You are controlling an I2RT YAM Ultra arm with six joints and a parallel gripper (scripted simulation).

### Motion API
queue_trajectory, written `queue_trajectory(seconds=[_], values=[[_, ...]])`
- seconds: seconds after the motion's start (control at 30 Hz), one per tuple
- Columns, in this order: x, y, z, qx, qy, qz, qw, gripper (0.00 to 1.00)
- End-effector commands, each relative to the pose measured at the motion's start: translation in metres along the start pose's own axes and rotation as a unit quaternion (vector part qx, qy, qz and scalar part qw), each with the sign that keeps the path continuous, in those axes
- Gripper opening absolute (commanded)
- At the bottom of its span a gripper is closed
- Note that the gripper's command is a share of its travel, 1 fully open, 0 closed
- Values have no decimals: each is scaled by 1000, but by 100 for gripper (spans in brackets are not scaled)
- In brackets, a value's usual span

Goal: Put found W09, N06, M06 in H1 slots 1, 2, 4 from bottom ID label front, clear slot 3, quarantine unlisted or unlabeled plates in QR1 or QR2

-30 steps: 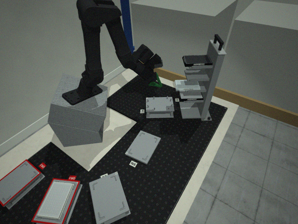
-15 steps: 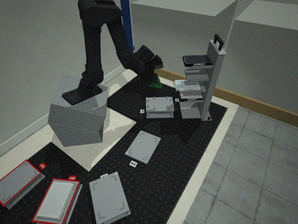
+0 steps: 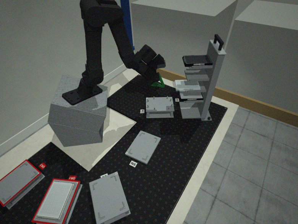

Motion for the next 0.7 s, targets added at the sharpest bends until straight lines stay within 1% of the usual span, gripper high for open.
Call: queue_trajectory(seconds=[0.0,0.07,0.13,0.27,0.4,0.43,0.53,0.63,0.67], values=[[-10,4,6,-1,-3,0,1000,0],[-13,7,5,-4,-6,1,1000,0],[-12,5,8,-1,-3,0,1000,0],[-16,7,8,-4,-6,1,1000,0],[-15,5,11,-1,-3,0,1000,0],[-19,11,8,-10,-9,2,1000,0],[-16,6,13,-1,-3,0,1000,0],[-21,8,13,-4,-7,1,1000,0],[-19,8,14,-3,-4,0,1000,0]])
Point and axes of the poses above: the point where the finger pads meet when closed, its own z axis out along the fingers, its own y axis across the jaws, x = y × z, the point moved 1 cm from there along -z, back along the fingers, and after that the axes turned 15 degrees about z, right-handed, at the moved point
